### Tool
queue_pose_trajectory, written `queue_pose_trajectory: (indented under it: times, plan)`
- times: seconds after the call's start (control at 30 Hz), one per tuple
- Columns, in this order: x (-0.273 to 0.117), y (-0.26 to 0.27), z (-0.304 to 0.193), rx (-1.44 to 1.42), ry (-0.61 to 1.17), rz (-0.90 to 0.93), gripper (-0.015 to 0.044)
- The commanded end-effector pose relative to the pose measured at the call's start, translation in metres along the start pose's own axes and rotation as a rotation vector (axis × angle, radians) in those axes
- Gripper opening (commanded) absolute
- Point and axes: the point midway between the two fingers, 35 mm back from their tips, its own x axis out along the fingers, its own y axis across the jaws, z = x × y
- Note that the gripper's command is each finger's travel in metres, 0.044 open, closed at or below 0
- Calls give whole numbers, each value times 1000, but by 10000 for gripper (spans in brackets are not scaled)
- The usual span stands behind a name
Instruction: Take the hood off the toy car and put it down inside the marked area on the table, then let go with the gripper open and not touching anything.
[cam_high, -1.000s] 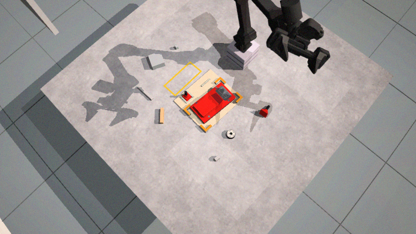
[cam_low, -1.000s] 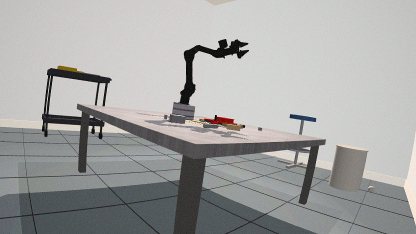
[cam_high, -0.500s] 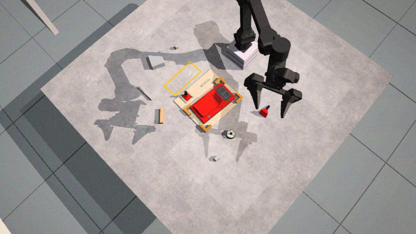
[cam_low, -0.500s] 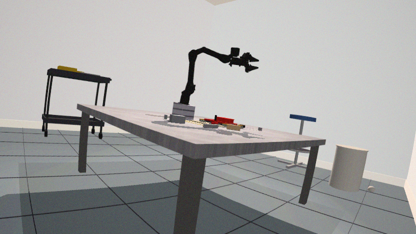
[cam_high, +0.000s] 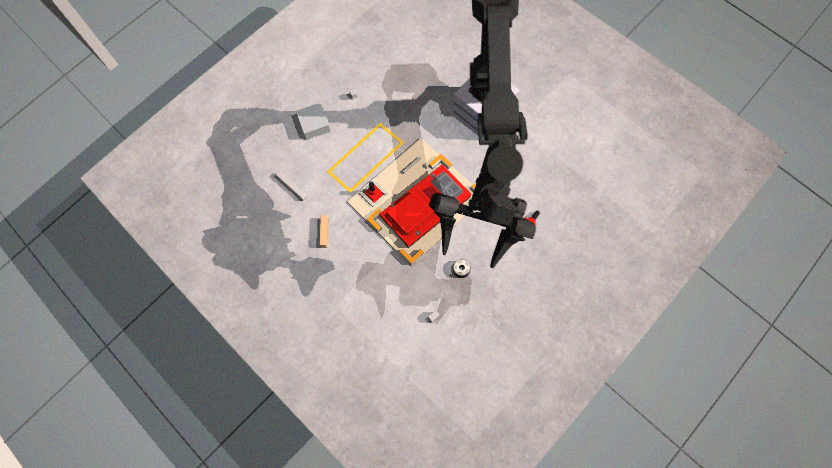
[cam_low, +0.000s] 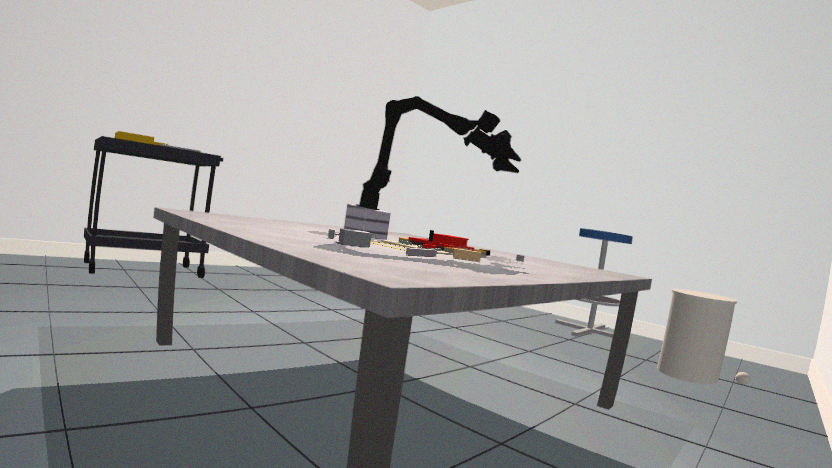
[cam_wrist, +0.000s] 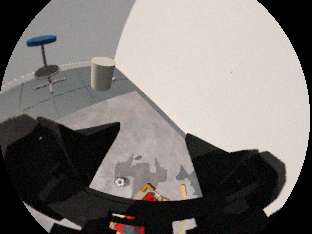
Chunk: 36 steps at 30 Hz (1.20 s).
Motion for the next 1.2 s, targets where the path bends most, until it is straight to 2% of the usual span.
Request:
queue_pose_trajectory:
  times: [0.0,0.33,0.7,1.17]
  plan:
    - [20,-16,-53,79,189,11,440]
    - [24,-53,-170,348,619,-8,440]
    - [-22,-79,-275,746,1088,-93,440]
    - [-25,-88,-283,771,1114,-101,440]
